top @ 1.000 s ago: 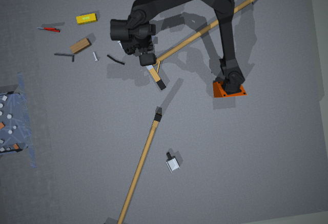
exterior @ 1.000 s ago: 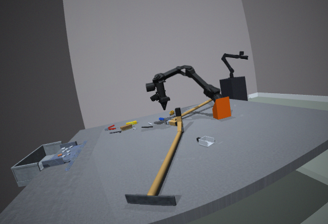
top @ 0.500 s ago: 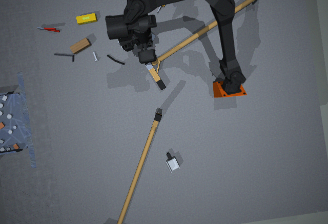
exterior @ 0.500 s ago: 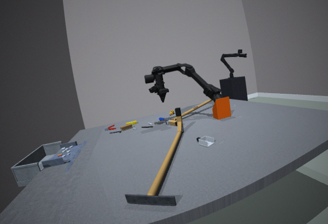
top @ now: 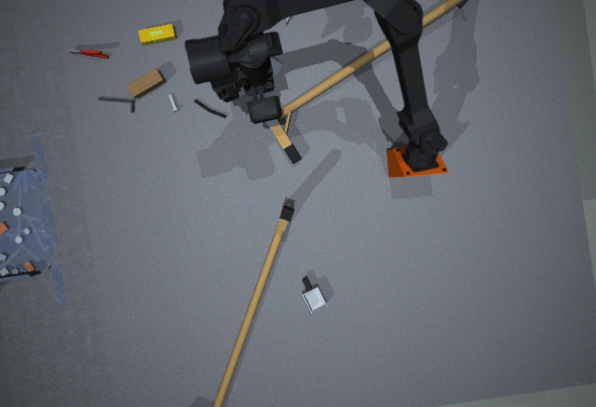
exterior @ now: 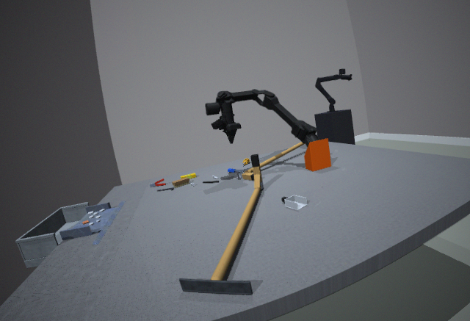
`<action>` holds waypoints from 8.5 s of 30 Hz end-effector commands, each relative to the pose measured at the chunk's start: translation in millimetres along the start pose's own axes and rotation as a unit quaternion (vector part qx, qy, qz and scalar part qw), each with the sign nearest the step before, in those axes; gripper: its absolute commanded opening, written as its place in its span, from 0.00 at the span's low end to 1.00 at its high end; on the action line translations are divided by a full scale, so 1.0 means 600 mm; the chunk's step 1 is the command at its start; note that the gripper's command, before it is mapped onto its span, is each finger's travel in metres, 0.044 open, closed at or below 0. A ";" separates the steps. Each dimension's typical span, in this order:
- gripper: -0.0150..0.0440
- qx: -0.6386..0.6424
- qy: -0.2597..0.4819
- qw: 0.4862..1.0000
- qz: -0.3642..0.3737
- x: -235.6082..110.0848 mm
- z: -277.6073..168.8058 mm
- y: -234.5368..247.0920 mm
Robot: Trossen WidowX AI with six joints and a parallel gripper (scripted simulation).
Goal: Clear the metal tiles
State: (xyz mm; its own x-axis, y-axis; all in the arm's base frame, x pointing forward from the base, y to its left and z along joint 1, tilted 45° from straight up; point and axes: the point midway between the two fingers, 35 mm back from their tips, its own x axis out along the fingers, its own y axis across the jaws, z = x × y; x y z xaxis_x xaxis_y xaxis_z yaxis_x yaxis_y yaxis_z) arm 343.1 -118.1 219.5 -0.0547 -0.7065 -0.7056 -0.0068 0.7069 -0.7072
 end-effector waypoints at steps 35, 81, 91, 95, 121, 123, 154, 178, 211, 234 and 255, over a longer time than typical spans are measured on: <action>0.25 -0.099 -0.075 0.992 0.032 -0.015 0.161 0.257; 0.25 -0.209 -0.162 0.962 0.072 -0.029 0.206 0.670; 0.25 -0.233 -0.178 0.953 0.080 -0.023 0.188 0.762; 0.25 -0.243 -0.185 0.949 0.083 -0.020 0.178 0.797; 0.25 -0.275 -0.201 0.936 0.091 0.032 0.146 0.905; 0.25 -0.276 -0.201 0.936 0.090 0.040 0.147 0.906; 0.25 -0.287 -0.193 0.935 0.084 0.177 0.148 0.910; 0.25 -0.295 -0.187 0.934 0.080 0.265 0.134 0.903; 0.25 -0.296 -0.192 0.932 0.081 0.266 0.179 0.878; 0.25 -0.297 -0.195 0.931 0.082 0.268 0.210 0.858; 0.25 -0.297 -0.199 0.930 0.081 0.271 0.237 0.837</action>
State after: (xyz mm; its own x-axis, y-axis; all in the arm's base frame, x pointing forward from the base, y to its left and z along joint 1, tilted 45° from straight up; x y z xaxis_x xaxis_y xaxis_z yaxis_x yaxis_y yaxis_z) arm 468.2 122.5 -258.4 0.2686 -0.4579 -0.8474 -0.5905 0.6168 -0.5205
